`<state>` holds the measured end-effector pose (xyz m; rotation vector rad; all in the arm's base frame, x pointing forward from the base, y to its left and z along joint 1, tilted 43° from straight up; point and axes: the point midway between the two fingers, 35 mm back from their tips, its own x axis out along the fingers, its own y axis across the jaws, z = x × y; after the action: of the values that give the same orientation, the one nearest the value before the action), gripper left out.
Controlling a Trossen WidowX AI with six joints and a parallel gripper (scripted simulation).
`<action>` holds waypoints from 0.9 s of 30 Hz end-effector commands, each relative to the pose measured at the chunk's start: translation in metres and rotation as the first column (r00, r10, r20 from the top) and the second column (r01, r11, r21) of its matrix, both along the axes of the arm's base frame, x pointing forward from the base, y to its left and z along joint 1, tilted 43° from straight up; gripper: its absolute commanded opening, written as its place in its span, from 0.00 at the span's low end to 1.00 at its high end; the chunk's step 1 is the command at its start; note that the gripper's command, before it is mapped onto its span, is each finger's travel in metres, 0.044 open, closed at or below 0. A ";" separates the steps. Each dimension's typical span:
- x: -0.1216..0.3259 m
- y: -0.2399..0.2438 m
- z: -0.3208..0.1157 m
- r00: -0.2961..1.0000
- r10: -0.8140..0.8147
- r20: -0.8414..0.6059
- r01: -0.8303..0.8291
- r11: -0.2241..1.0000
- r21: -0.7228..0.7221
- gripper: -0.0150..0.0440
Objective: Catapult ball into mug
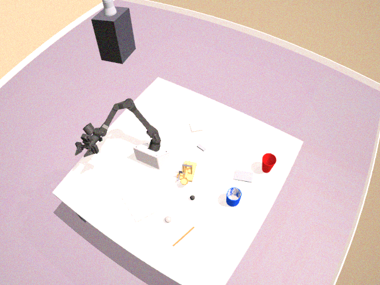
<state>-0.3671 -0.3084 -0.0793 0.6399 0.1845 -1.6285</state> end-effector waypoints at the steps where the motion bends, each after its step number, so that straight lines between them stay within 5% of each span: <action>1: 0.001 -0.001 0.000 1.000 0.003 -0.001 -0.003 1.000 0.000 0.98; 14: 0.079 -0.063 0.016 0.959 0.273 -0.077 -0.271 0.962 0.042 1.00; 27: 0.184 -0.106 0.028 0.775 0.605 -0.183 -0.590 0.796 0.136 1.00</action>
<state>-0.2024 -0.4109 -0.0540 0.4210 0.5175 -1.1198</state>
